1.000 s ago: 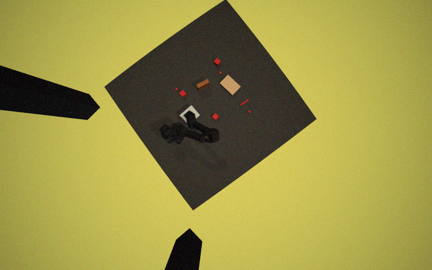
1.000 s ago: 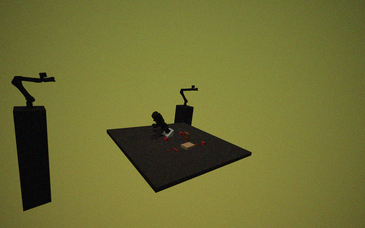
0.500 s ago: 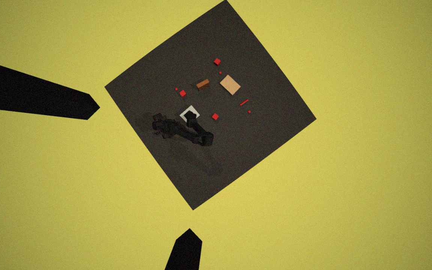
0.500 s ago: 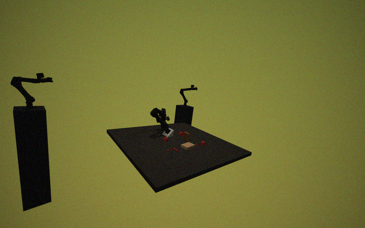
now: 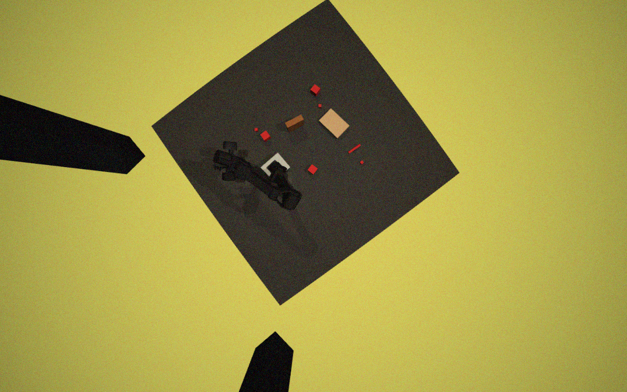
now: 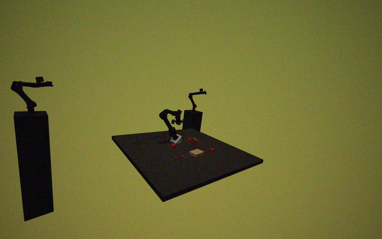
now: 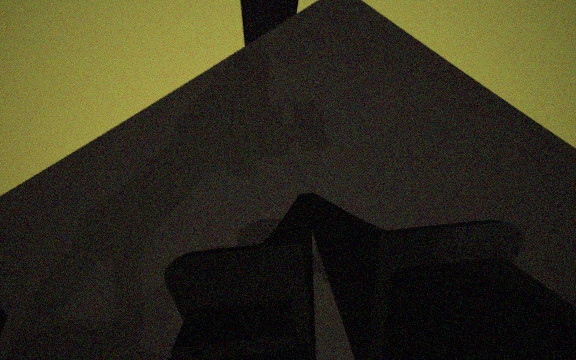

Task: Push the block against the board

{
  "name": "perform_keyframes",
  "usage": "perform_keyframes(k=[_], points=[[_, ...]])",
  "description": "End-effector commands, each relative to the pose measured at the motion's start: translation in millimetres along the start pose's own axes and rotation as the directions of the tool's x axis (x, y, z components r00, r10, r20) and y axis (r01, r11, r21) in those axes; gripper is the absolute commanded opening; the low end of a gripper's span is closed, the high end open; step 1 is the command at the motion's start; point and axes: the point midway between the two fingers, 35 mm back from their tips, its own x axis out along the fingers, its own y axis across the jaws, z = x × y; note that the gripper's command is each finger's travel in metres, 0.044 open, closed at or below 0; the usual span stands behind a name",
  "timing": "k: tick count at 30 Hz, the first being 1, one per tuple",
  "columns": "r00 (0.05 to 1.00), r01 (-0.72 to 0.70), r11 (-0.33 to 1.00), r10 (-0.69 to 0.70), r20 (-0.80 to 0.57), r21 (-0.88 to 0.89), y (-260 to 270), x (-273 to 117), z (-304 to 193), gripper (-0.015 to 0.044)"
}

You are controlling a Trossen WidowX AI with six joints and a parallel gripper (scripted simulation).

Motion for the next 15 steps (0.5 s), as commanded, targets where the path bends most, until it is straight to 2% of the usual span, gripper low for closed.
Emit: perform_keyframes(k=[1, 15], points=[[0.998, 0.058, 0.994, -0.054, -0.045, 0.095, -31.2, -4.9, -3.4, 0.0], [0.956, 0.26, 0.856, -0.162, -0.245, 0.448, -150.6, -45.5, -49.0, 0.0]])
